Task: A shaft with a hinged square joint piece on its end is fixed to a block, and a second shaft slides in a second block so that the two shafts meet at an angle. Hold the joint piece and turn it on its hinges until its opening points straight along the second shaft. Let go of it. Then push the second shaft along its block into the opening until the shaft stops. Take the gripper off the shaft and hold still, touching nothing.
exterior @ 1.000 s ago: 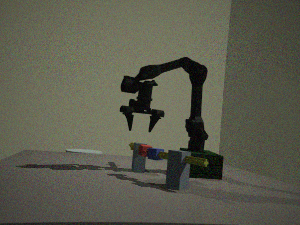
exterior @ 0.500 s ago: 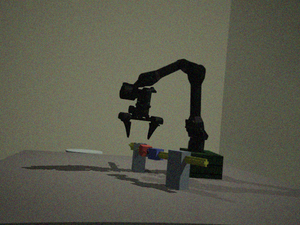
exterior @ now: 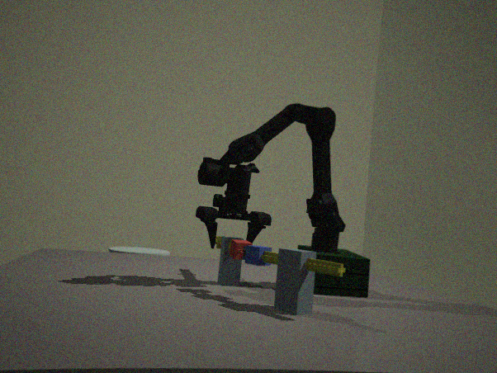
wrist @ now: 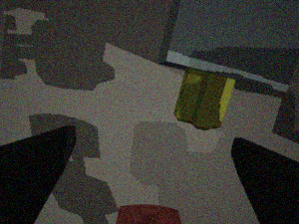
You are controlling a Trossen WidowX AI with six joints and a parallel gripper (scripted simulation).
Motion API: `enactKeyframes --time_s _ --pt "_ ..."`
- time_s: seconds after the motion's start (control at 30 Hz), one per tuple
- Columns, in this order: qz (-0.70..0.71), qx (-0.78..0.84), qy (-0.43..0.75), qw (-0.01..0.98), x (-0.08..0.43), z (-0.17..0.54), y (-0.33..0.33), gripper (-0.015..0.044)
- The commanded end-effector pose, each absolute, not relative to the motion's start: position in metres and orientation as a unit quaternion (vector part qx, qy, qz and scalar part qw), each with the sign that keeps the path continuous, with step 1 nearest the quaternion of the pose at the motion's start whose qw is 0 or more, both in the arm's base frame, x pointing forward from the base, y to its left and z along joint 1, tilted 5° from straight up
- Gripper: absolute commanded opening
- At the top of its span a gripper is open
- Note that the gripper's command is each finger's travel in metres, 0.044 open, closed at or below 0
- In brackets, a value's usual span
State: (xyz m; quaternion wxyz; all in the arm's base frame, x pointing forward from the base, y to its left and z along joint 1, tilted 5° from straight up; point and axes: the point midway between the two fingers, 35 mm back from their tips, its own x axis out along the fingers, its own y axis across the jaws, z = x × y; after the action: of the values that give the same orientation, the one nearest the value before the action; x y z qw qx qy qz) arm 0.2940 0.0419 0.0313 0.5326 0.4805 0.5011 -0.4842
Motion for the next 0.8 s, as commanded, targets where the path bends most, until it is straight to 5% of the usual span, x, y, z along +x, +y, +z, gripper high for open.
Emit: enactKeyframes --time_s 0.0,0.77 --pt "-0.484 0.48 0.501 0.533 0.294 0.031 0.057 0.044" --pt "-0.483 0.481 0.502 0.532 0.289 0.02 0.103 0.044"
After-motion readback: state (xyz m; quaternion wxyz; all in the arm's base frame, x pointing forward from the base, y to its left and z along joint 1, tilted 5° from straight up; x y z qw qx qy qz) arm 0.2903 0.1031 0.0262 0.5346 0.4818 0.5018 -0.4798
